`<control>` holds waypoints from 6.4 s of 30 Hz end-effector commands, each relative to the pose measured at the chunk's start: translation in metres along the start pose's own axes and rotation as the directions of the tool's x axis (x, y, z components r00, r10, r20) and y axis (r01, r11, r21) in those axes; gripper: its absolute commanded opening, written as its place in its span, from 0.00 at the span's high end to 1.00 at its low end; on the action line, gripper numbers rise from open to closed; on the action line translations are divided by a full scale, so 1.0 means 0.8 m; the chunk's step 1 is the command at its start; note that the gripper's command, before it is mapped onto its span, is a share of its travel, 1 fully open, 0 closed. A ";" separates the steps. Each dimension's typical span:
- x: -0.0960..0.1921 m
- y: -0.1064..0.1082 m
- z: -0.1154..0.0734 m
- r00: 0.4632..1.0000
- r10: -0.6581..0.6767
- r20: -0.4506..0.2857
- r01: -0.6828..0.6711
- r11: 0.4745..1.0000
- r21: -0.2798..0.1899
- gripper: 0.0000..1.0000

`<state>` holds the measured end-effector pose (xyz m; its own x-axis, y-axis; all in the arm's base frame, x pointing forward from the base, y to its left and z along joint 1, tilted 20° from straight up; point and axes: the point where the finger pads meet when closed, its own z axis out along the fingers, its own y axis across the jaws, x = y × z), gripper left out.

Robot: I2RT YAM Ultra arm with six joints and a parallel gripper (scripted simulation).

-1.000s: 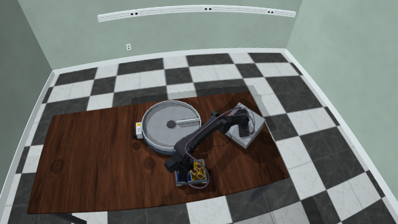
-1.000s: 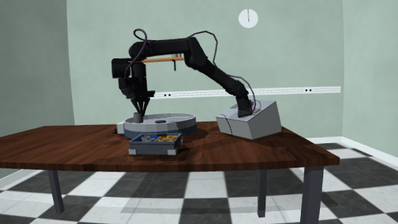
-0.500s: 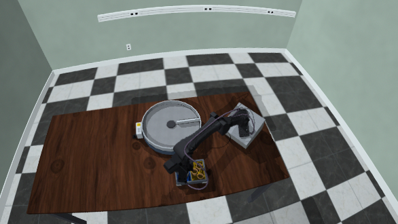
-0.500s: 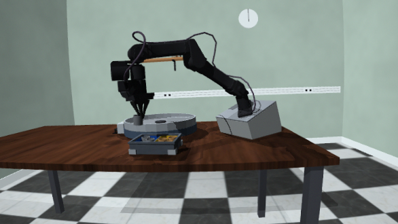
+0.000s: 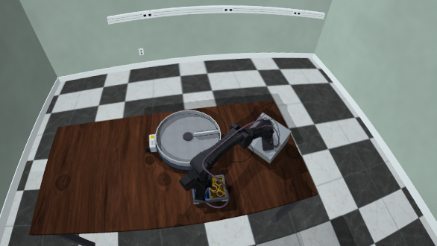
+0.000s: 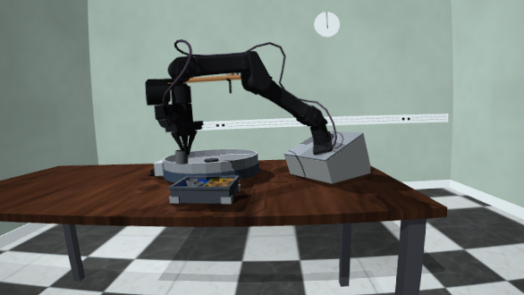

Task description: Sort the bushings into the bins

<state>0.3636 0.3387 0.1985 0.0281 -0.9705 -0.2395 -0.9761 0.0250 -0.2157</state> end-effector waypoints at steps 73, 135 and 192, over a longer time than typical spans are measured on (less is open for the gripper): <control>-0.018 -0.013 0.037 0.998 -0.007 0.057 0.004 0.998 0.059 1.00; -0.015 -0.011 0.047 0.999 -0.006 0.053 0.003 0.998 0.055 1.00; -0.008 0.000 0.098 1.000 -0.007 0.019 0.006 1.000 0.018 1.00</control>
<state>0.3793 0.3560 0.1181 0.0286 -0.9730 -0.2292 -0.9784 0.0196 -0.2056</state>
